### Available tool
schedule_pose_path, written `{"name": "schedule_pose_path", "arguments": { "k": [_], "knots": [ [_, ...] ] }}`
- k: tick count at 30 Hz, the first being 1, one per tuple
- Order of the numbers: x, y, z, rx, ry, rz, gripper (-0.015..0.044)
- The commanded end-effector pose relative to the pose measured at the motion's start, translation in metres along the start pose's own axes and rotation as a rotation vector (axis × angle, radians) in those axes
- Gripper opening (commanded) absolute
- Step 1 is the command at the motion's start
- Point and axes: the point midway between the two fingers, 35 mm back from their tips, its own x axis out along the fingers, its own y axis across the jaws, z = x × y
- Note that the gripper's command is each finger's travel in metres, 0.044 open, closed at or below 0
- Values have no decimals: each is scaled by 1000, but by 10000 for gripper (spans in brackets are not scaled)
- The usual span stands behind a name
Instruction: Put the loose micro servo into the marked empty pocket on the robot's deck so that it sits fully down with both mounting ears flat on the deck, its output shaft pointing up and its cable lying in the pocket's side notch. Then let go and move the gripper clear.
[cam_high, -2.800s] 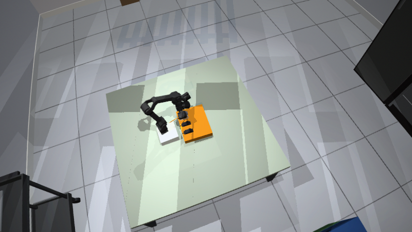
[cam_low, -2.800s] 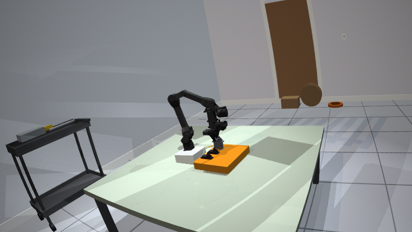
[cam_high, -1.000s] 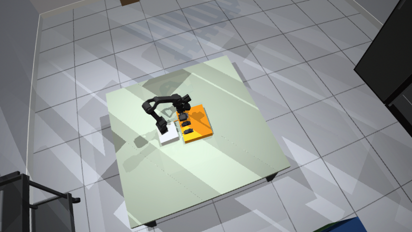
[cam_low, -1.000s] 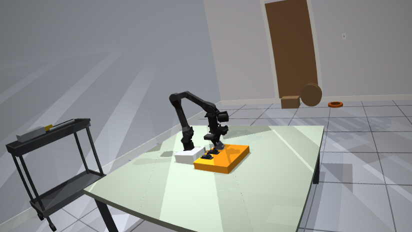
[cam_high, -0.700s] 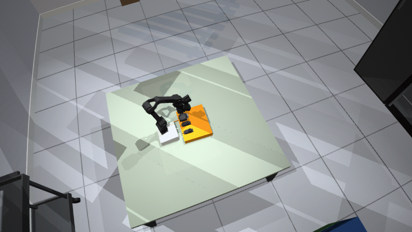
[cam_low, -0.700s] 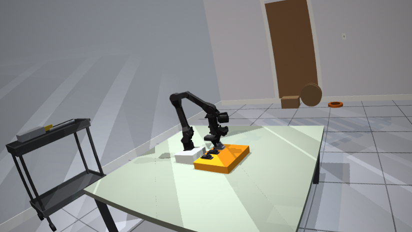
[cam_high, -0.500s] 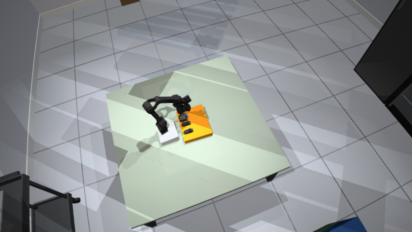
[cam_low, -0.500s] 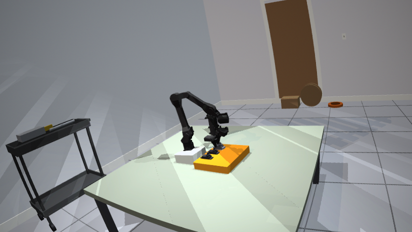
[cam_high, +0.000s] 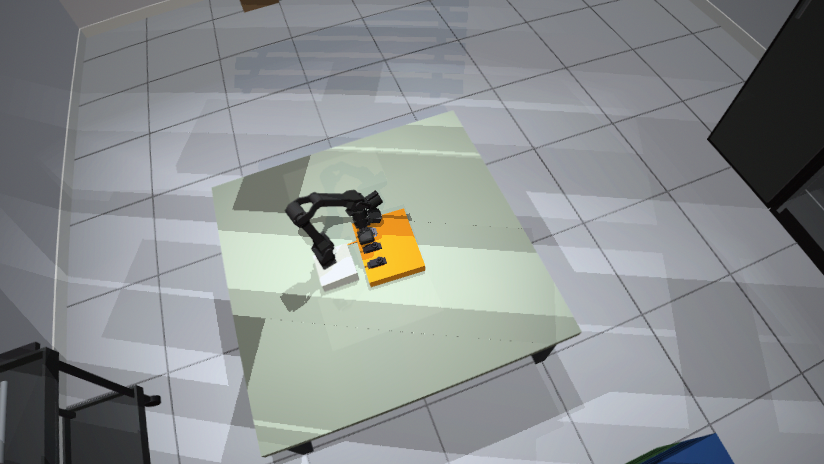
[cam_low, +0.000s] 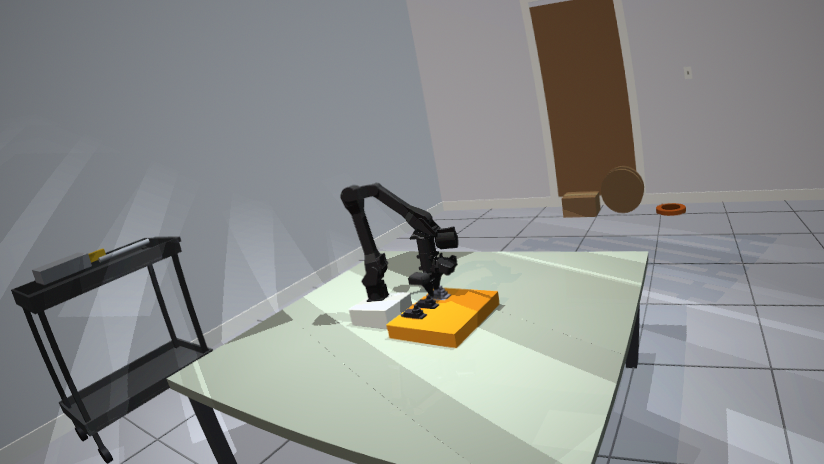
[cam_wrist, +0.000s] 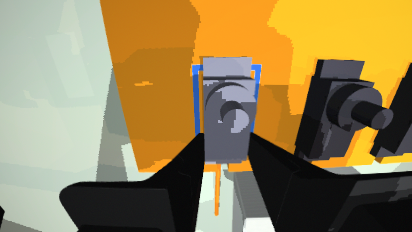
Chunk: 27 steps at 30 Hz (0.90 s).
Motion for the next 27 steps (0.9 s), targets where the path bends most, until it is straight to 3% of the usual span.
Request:
{"name": "schedule_pose_path", "arguments": {
  "k": [1, 8, 16, 25, 27],
  "knots": [
    [0, 0, 0, 2, -1, 0, 187],
    [-34, -1, -4, 2, -1, -1, 187],
    [-35, -2, -5, 2, -1, -1, 187],
    [-68, 3, 51, 6, -5, 0, 424],
    [-79, 3, 69, 5, -7, 0, 440]
  ]
}}
